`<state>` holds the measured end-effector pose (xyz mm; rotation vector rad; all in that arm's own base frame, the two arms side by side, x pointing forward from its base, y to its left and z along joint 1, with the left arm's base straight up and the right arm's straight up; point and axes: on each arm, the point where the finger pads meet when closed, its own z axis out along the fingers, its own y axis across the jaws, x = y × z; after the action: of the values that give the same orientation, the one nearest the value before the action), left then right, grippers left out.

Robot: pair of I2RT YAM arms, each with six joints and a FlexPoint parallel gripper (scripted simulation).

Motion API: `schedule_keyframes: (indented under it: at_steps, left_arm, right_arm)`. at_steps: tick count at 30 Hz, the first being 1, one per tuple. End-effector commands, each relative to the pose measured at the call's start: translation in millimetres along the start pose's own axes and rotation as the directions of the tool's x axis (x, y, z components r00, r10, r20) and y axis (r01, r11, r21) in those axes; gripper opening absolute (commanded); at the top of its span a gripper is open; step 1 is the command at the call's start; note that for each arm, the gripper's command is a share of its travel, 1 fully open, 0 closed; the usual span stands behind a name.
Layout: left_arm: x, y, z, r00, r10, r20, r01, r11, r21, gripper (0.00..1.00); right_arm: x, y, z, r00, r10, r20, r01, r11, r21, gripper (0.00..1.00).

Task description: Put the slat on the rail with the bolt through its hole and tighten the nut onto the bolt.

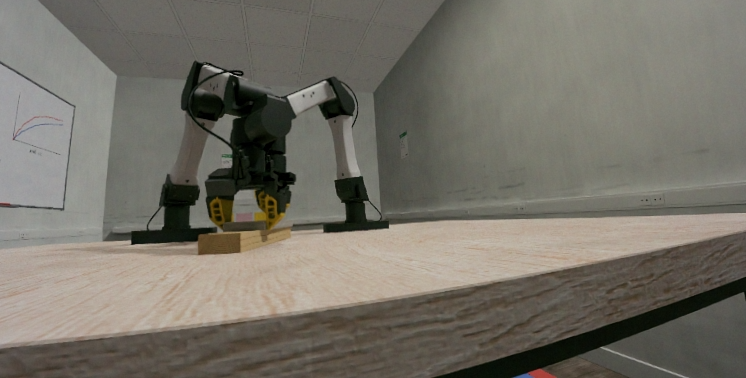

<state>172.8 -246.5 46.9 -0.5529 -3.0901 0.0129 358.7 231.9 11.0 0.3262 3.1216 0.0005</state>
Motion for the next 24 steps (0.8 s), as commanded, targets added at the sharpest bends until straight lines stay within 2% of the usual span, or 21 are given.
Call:
schedule_keyframes:
  at_steps: [1,6,12,14,24]
  left_arm:
    - [-6.0,-4.5,-1.7,0.981,0.194,0.013,-0.194,0.981,0.003,0.14]
    - [-5.7,-4.5,-1.7,0.923,0.386,0.011,-0.386,0.923,0.0,0.14]
    - [-4.6,-4.1,-1.6,0.804,0.594,0.006,-0.594,0.804,-0.003,0.14]
    - [-4.6,-4.1,-1.6,0.804,0.594,0.006,-0.594,0.804,-0.003,0.14]
    - [-3.1,-3.1,-1.5,0.509,0.861,-0.005,-0.861,0.509,-0.003,0.14]
  right_arm:
    - [-3.8,2.2,-7.3,1.0,0.003,0.017,-0.003,1.0,-0.016,0.67]
    - [-3.8,2.2,-7.3,1.0,0.003,0.017,-0.003,1.0,-0.016,0.67]
    - [-3.8,2.2,-7.3,1.0,0.003,0.017,-0.003,1.0,-0.016,0.67]
    - [-3.8,2.2,-7.3,1.0,0.003,0.017,-0.003,1.0,-0.016,0.67]
    - [-3.8,2.2,-7.3,1.0,0.003,0.017,-0.003,1.0,-0.016,0.67]
